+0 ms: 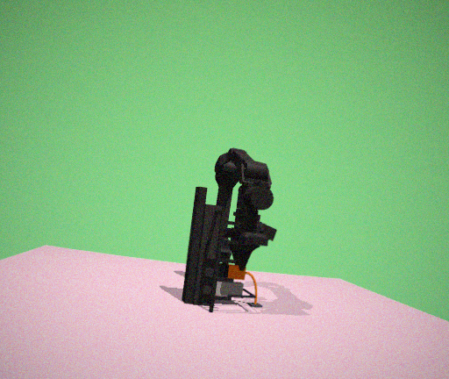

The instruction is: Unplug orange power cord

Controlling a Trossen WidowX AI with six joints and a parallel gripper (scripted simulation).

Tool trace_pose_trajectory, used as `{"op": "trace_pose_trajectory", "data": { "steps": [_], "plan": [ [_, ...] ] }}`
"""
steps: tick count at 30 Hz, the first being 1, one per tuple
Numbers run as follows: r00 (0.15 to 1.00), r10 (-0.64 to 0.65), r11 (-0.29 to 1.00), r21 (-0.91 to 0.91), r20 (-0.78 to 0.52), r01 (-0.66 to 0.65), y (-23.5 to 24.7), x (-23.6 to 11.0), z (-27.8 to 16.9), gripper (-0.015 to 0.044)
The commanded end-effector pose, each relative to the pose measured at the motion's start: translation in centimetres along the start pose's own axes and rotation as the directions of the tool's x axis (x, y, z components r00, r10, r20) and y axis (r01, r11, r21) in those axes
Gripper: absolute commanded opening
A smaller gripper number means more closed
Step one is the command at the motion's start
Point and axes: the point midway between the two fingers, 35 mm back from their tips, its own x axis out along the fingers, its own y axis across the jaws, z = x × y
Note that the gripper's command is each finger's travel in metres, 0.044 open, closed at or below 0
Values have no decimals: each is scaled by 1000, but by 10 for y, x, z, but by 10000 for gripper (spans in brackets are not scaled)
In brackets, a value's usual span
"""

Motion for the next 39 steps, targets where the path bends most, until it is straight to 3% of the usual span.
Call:
{"op": "trace_pose_trajectory", "data": {
  "steps": [1,9,39],
  "plan": [
    [1000,0,1000,0,0,0,0,0,0,48],
    [1000,0,1000,0,0,0,0,0,0,0],
    [1000,0,1000,-3,0,0,-1,-1,46,0]
  ]
}}
